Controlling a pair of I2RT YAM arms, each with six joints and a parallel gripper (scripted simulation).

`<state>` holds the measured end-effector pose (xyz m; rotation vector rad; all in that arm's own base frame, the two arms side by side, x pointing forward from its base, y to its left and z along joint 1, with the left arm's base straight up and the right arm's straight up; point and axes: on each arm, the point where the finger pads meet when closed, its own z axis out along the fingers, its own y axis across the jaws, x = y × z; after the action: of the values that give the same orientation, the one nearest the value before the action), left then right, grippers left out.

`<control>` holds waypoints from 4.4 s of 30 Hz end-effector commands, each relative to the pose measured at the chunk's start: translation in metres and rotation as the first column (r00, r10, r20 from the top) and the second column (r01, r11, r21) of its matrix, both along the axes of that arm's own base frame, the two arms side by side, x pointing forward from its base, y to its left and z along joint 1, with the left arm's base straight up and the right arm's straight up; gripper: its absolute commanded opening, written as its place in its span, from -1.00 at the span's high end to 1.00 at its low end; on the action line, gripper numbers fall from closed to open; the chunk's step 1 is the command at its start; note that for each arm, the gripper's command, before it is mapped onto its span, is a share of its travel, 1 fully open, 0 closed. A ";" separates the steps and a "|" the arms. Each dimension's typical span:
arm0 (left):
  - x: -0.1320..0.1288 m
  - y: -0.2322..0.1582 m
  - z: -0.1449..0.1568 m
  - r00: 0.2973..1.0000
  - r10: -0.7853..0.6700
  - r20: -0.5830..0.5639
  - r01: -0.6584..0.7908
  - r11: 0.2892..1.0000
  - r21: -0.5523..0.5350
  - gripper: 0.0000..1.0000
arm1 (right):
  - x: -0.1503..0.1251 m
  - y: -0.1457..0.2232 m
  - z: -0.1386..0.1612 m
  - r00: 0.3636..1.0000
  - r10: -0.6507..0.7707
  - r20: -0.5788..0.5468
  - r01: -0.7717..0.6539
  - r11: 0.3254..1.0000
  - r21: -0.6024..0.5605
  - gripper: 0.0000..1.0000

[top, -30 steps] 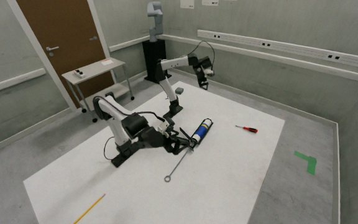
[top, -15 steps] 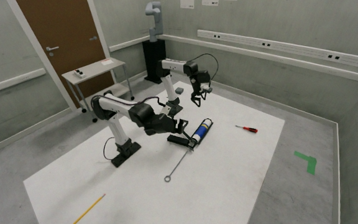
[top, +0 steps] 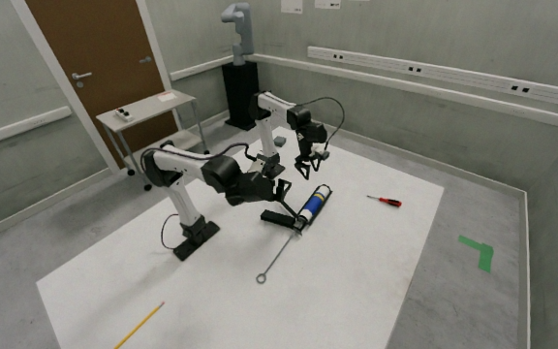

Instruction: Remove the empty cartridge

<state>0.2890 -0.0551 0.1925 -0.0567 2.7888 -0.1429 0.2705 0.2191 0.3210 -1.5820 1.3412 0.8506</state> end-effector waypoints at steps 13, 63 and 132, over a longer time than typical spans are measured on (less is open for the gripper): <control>0.017 0.001 -0.032 0.807 0.584 -0.086 -0.589 0.806 -0.060 -0.51 | 0.001 -0.006 -0.031 0.997 -0.062 -0.052 0.058 0.995 -0.076 -1.00; 0.035 0.002 -0.151 -0.043 0.954 -0.297 -0.994 -0.013 0.105 -0.51 | 0.019 -0.009 -0.104 0.931 -0.243 -0.274 0.202 0.965 -0.168 -1.00; 0.032 -0.059 -0.099 -0.022 0.839 -0.543 -0.997 0.023 0.076 0.15 | 0.023 -0.025 -0.111 0.844 -0.331 -0.422 0.325 0.942 -0.089 -1.00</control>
<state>0.3146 -0.1013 0.0765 -2.3661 2.2845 -0.2088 0.2941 0.1977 0.1931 -1.1373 1.9258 1.0358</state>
